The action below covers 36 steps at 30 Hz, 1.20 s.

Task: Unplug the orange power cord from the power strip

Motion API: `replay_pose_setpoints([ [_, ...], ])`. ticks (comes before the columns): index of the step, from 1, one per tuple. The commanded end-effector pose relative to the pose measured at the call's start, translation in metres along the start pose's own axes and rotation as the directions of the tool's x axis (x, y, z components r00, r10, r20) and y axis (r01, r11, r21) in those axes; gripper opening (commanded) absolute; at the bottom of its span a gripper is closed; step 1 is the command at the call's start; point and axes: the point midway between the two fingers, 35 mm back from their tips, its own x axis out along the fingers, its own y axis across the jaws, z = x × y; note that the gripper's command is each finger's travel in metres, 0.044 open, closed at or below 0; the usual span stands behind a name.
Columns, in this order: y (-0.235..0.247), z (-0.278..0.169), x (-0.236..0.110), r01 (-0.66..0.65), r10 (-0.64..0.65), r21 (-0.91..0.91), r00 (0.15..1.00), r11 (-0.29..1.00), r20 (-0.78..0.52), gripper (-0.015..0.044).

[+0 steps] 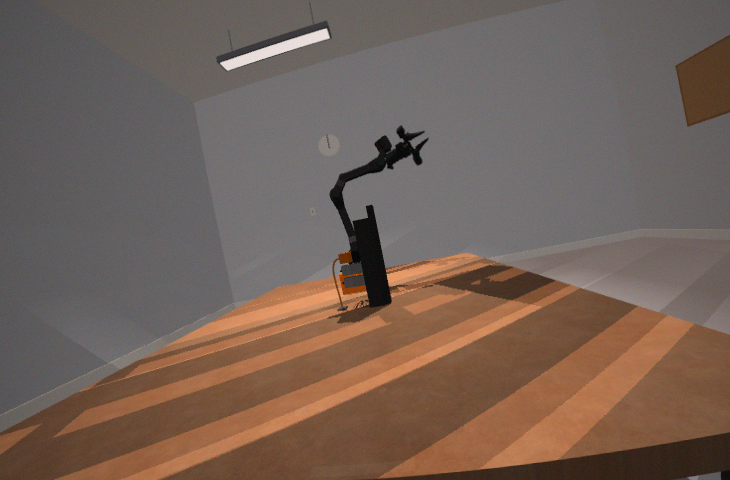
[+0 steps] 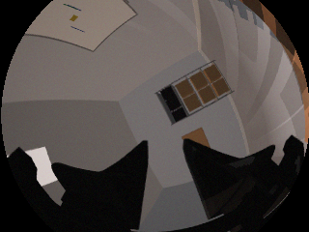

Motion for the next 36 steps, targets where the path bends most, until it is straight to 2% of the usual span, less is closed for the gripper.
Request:
replay_pose_setpoints([
  [1, -0.006, 0.036, 0.018, 0.019, -0.009, -0.125, 0.996, 0.992, 0.084, 0.016],
  [10, 0.001, 0.121, 0.04, 0.094, 0.0, -0.338, 0.963, 0.937, 0.269, 0.016],
  [19, 0.018, 0.211, 0.043, 0.229, 0.015, -0.474, 0.89, 0.85, 0.456, 0.016],
  [27, 0.037, 0.292, 0.028, 0.38, 0.025, -0.517, 0.788, 0.767, 0.615, 0.016],
  [36, 0.063, 0.38, -0.011, 0.553, 0.029, -0.479, 0.634, 0.681, 0.773, 0.016],
])
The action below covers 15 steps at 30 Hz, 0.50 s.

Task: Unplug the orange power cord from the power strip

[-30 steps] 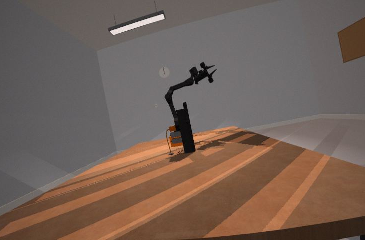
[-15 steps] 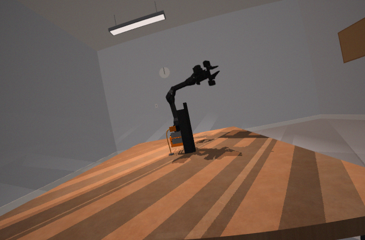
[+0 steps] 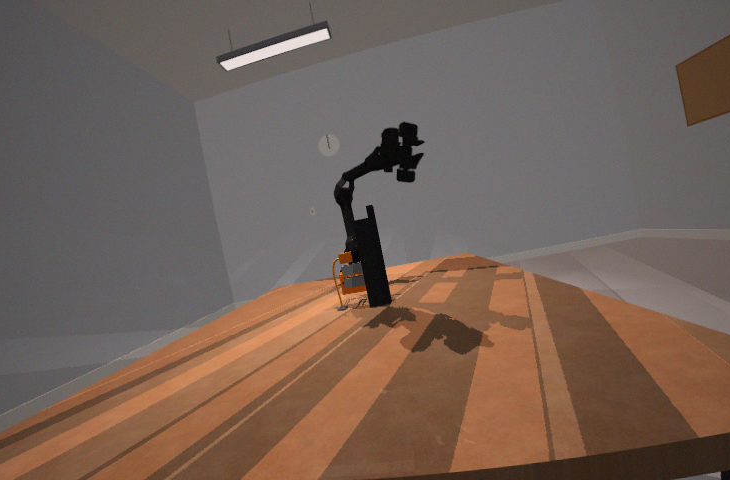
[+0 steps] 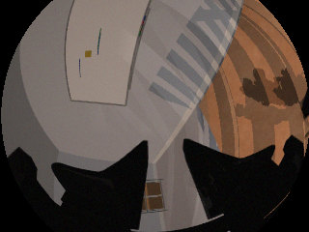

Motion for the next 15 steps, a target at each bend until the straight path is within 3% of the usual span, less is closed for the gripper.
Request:
replay_pose_setpoints([
  [1, -0.026, 0.037, 0.016, 0.086, -0.082, -0.057, 0.994, 0.995, 0.071, 0.016],
  [15, -0.102, 0.178, 0.022, 0.386, -0.331, -0.104, 0.879, 0.917, 0.343, 0.016],
])
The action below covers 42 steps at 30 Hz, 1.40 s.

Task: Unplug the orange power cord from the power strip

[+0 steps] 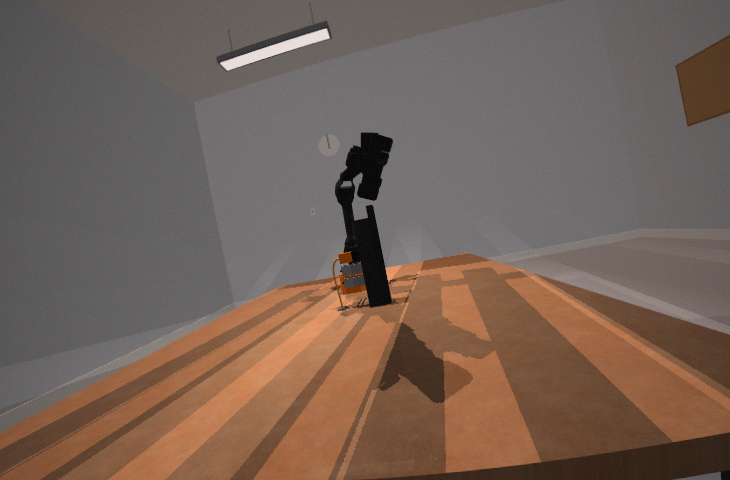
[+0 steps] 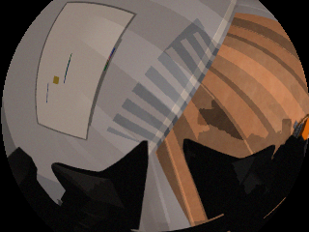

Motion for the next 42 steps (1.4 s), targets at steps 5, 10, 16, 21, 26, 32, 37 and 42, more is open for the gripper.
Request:
replay_pose_setpoints([
  [5, -0.079, 0.063, 0.024, 0.264, -0.263, 0.009, 0.959, 0.965, 0.109, 0.016],
  [10, -0.128, 0.088, 0.023, 0.409, -0.413, 0.054, 0.904, 0.911, 0.114, 0.016],
  [16, -0.197, 0.092, -0.001, 0.626, -0.633, 0.159, 0.774, 0.764, -0.009, 0.016],
  [21, -0.264, 0.086, -0.049, 0.822, -0.807, 0.287, 0.554, 0.492, -0.202, 0.016],
  [26, -0.295, 0.075, -0.09, 0.899, -0.85, 0.358, 0.383, 0.253, -0.361, 0.016],
  [32, -0.295, 0.075, -0.09, 0.899, -0.85, 0.358, 0.383, 0.253, -0.361, 0.016],
  [37, -0.294, 0.075, -0.088, 0.899, -0.85, 0.358, 0.383, 0.253, -0.361, 0.016],
  [42, -0.291, 0.07, -0.087, 0.899, -0.85, 0.358, 0.383, 0.253, -0.362, 0.016],
])
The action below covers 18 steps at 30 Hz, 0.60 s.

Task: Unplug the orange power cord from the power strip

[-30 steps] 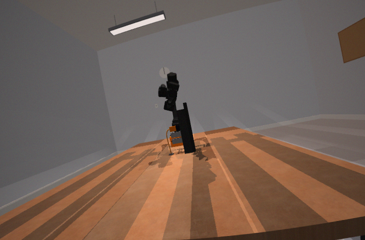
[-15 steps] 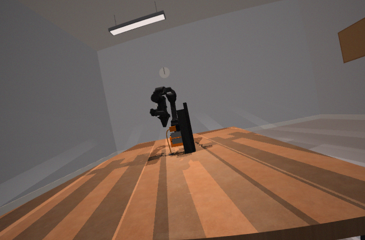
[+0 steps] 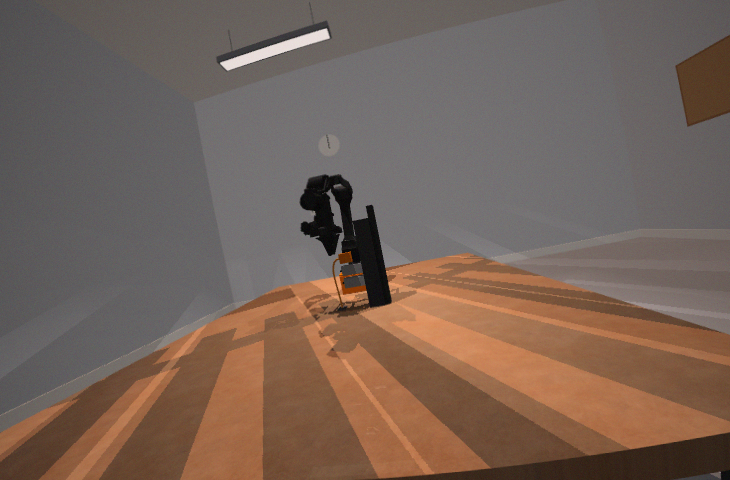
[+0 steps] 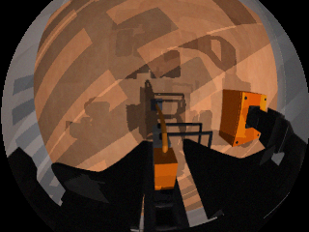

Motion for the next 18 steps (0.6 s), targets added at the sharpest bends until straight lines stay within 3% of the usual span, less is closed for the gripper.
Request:
replay_pose_setpoints([
  [1, 0.0, -0.006, 0.0, 0.004, -0.004, 0.002, 1.0, 1.0, -0.005, 0.016],
  [18, -0.001, -0.034, 0.0, 0.004, -0.004, 0.002, 1.0, 1.0, -0.007, 0.016],
])
